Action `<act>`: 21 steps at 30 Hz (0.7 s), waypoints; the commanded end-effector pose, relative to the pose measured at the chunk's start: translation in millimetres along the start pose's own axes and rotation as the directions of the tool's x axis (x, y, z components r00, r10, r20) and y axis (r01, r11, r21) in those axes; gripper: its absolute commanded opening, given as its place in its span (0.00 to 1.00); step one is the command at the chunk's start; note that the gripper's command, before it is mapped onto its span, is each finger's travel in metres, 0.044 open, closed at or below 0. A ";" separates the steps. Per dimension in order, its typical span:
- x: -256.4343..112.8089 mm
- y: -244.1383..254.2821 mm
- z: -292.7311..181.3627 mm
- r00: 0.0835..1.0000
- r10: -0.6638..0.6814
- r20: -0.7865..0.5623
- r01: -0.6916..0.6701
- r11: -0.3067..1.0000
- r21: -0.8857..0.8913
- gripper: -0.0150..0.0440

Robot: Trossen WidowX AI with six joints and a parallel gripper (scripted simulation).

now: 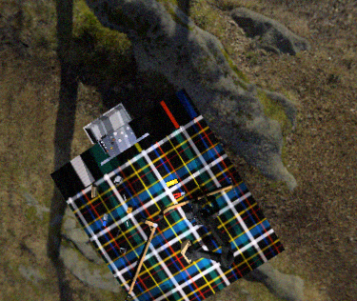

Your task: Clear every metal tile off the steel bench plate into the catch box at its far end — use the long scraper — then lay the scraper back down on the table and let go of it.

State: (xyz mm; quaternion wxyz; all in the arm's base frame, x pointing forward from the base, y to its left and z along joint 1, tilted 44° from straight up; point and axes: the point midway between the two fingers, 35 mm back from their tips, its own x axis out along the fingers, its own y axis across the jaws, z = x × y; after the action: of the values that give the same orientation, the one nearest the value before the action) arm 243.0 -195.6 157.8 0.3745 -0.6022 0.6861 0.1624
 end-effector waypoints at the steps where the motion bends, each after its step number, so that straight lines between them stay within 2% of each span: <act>1: 11.1 5.9 0.9 1.000 0.013 0.001 -0.013 1.000 -0.013 0.25; 21: 11.6 -8.8 -1.5 1.000 0.013 0.000 -0.013 1.000 -0.013 0.25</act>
State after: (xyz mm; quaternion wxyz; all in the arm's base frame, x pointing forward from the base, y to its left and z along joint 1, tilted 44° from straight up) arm 246.5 -205.8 150.5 0.3681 -0.5994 0.6904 0.1689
